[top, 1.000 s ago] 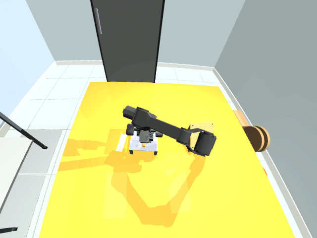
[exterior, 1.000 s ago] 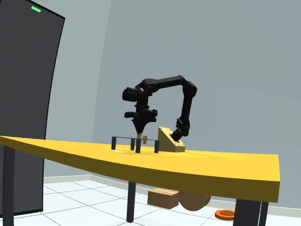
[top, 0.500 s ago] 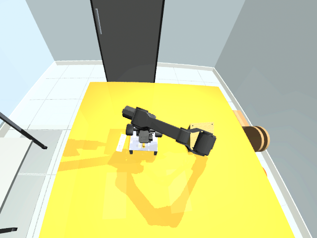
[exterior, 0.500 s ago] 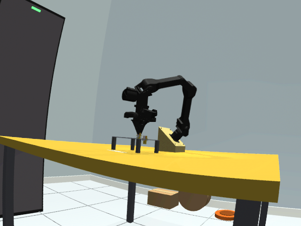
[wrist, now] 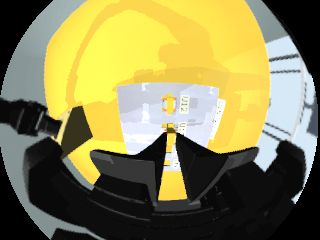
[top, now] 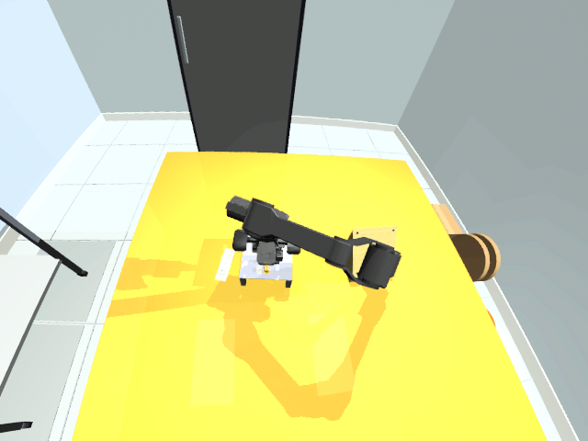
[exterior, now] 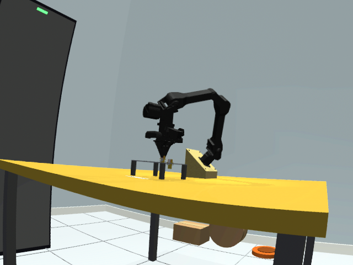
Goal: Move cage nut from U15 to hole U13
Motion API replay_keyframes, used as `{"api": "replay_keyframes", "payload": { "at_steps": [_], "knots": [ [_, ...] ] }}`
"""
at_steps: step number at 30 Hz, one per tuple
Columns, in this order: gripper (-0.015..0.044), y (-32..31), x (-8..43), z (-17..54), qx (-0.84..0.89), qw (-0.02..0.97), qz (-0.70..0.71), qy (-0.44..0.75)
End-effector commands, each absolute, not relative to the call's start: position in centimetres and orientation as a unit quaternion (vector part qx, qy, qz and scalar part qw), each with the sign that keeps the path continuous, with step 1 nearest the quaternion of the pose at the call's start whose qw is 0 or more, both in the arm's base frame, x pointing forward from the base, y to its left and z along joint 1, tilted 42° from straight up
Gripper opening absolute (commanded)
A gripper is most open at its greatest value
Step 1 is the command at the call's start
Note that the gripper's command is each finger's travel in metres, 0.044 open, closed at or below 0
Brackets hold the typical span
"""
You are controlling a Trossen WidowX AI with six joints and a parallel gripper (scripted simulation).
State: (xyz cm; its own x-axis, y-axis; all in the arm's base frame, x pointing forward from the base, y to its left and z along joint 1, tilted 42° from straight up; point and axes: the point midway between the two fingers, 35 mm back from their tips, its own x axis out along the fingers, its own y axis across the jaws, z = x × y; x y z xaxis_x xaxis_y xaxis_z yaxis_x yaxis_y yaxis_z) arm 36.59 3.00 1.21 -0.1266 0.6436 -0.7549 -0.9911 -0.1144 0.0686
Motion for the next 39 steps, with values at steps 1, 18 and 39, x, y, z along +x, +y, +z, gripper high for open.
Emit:
{"api": "replay_keyframes", "payload": {
  "at_steps": [1,18,39],
  "knots": [
    [0.0029,2.98,36.56,1.16,-0.291,0.594,0.688,0.300],
    [0.0029,3.00,36.51,1.12,-0.294,0.601,0.681,0.297],
    [0.0029,3.05,36.44,1.11,-0.298,0.609,0.673,0.294]
  ]
}}
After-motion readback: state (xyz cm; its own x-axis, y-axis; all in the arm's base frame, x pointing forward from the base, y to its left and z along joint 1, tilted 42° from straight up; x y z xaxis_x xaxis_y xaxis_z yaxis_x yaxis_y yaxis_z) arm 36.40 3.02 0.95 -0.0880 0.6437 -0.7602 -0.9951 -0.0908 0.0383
